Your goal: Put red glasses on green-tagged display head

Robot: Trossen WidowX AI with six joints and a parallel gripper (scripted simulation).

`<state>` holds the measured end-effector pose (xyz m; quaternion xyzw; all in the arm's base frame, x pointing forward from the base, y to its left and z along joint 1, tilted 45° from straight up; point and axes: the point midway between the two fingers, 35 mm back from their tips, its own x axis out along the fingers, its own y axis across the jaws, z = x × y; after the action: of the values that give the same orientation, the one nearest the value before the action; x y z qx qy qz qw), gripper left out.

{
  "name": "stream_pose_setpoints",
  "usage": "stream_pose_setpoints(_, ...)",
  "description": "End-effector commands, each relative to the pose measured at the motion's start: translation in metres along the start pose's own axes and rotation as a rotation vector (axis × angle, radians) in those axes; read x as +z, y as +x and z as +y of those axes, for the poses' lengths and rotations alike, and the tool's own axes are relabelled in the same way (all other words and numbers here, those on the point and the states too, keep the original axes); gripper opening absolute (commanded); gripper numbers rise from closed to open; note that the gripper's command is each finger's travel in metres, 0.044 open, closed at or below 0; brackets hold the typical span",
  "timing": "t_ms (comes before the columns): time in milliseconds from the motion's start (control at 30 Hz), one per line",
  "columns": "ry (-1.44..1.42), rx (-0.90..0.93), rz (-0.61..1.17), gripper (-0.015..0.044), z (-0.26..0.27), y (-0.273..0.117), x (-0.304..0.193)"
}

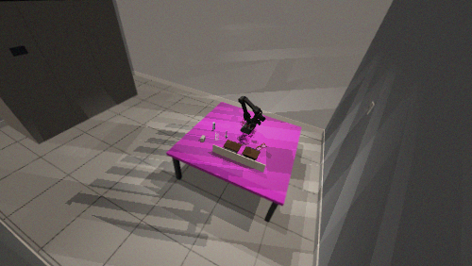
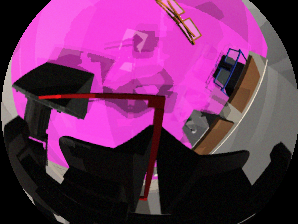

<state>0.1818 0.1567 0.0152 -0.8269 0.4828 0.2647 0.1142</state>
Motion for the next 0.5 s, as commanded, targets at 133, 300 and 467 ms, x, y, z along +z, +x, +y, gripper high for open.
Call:
stream_pose_setpoints(133,0.333,0.039,-0.024,0.0,-0.004,0.009,-0.014)
stream_pose_setpoints(300,0.551,0.068,-0.032,0.0,-0.005,0.016,-0.022)
stream_pose_setpoints(467,0.769,0.099,-0.034,0.0,-0.007,0.022,-0.031)
